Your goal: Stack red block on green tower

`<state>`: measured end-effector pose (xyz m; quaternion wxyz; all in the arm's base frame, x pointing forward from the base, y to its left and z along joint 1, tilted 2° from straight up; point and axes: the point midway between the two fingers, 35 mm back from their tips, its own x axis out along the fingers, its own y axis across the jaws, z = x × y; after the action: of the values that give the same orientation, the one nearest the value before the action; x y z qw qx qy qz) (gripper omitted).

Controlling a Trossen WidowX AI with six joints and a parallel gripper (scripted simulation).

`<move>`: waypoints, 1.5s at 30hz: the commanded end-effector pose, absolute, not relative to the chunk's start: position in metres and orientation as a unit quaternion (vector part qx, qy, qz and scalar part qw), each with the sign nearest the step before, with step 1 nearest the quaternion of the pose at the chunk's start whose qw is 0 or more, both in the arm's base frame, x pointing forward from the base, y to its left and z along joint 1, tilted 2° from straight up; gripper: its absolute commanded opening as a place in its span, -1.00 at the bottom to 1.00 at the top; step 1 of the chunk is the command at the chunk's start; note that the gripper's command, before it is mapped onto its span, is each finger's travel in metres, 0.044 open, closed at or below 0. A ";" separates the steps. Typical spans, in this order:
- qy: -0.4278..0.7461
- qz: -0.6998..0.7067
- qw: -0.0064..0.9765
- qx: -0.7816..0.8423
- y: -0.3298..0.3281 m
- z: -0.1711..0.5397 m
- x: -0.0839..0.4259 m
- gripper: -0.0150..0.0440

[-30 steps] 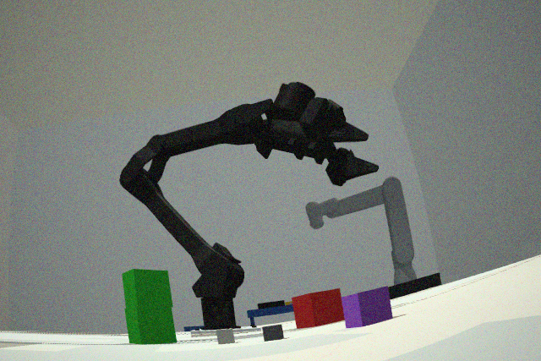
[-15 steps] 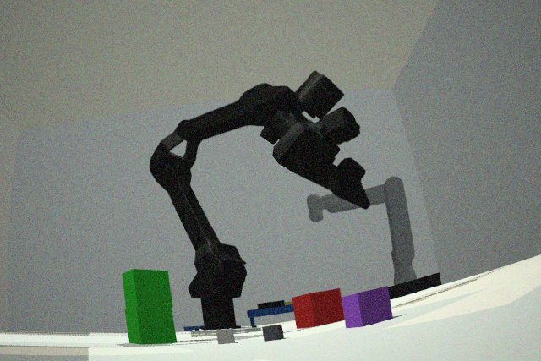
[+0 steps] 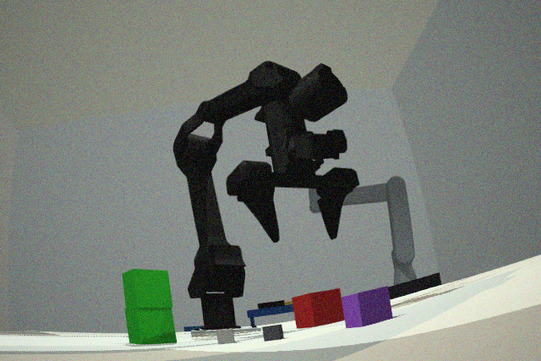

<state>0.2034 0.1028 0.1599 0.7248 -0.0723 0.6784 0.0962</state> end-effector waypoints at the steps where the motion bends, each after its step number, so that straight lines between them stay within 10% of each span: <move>1: 0.688 0.089 0.718 -0.059 0.102 0.161 0.202 1.00; 45: 0.688 0.089 0.717 -0.059 0.110 0.062 0.205 1.00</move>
<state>0.2054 0.1091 0.0679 0.7190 -0.0620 0.6865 0.0895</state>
